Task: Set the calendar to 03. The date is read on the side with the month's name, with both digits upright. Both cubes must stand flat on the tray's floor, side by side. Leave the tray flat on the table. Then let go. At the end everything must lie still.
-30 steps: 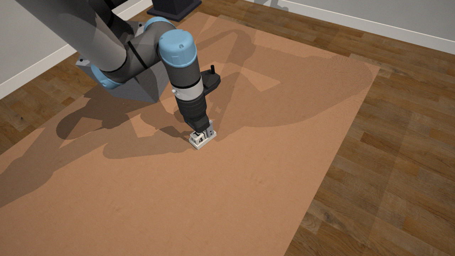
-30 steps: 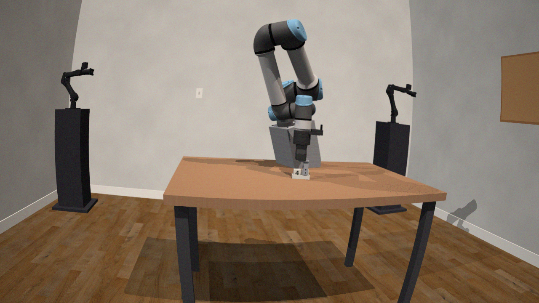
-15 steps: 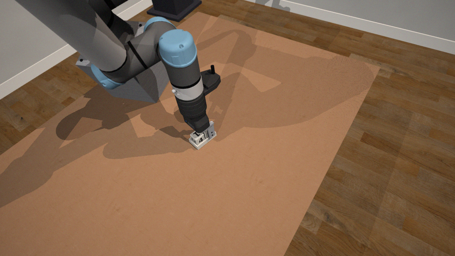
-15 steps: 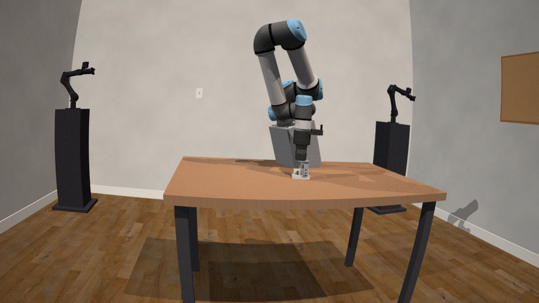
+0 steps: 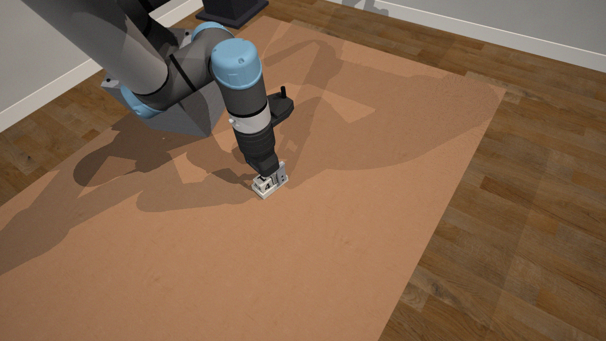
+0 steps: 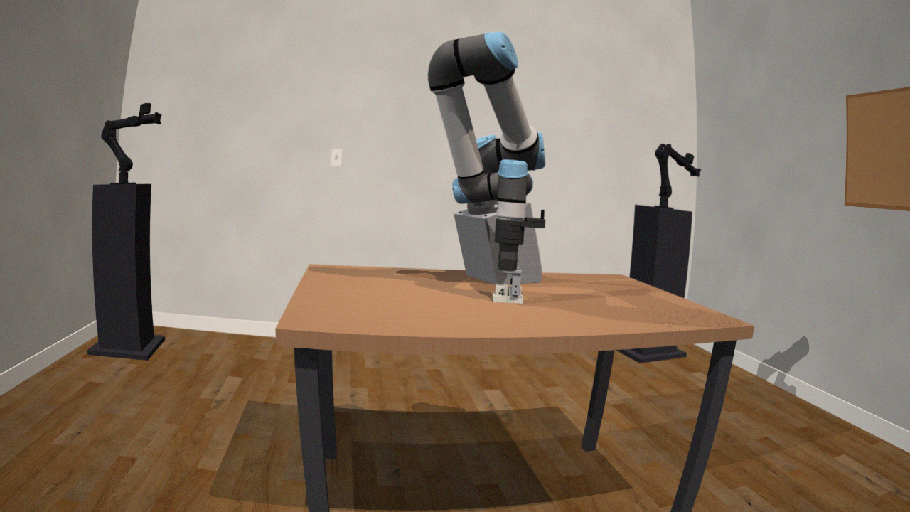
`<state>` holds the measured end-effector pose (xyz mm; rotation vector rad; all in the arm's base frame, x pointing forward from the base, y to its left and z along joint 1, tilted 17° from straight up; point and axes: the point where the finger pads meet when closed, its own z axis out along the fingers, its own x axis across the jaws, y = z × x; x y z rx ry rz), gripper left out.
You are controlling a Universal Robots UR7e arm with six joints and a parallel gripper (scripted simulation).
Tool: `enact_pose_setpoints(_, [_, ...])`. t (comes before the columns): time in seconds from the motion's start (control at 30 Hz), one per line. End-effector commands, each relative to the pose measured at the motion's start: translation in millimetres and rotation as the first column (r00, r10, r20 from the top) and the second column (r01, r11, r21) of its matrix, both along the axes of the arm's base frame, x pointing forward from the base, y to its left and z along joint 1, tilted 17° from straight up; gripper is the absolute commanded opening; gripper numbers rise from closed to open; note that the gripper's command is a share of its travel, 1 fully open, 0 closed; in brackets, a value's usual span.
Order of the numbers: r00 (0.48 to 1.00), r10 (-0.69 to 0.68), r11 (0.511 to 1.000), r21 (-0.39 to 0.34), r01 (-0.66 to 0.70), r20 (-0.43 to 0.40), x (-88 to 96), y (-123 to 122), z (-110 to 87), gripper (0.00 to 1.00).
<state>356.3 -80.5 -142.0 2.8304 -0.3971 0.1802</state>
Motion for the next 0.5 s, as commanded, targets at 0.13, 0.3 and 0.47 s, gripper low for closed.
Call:
enact_pose_setpoints(0.13, [1.000, 0.002, 1.000, 0.001, -0.002, -0.001, -2.4, 5.5, 12.4, 0.90])
enact_pose_setpoints(0.3, [1.000, 0.002, 1.000, 0.001, -0.002, -0.002, -3.6, 9.1, 24.4, 0.90])
enact_pose_setpoints(0.47, [1.000, 0.002, 1.000, 0.001, -0.002, -0.001, -4.3, 11.6, 32.6, 0.90])
